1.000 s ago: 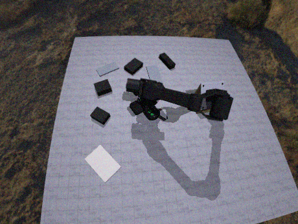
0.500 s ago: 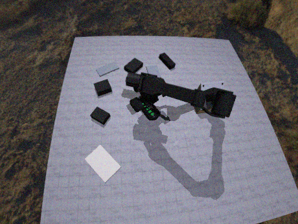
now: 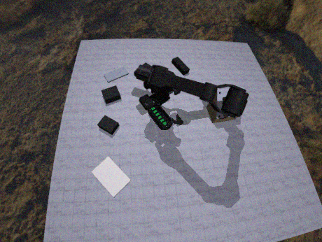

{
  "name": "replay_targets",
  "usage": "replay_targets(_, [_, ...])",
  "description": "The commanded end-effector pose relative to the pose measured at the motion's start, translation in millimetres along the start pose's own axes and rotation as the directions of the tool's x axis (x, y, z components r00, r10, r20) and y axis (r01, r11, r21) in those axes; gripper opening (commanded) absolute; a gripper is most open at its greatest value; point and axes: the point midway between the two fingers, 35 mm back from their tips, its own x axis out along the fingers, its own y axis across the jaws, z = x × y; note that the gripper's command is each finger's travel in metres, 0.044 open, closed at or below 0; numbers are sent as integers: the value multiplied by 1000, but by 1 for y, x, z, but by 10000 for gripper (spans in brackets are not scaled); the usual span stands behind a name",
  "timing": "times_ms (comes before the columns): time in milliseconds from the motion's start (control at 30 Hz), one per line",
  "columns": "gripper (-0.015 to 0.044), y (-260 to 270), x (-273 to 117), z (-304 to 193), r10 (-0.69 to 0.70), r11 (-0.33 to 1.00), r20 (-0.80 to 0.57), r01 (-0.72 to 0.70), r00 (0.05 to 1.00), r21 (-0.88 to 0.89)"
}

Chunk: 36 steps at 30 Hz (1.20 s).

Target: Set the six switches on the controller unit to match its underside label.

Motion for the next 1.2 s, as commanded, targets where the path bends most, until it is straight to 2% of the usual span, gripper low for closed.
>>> replay_targets(0, [0,2,4,1,-3,1000,5,3,1000,-17])
replay_targets(867, [0,2,44,0,-2,1000,3,2,1000,-17])
replay_targets(1167, [0,2,44,0,-2,1000,3,2,1000,-17])
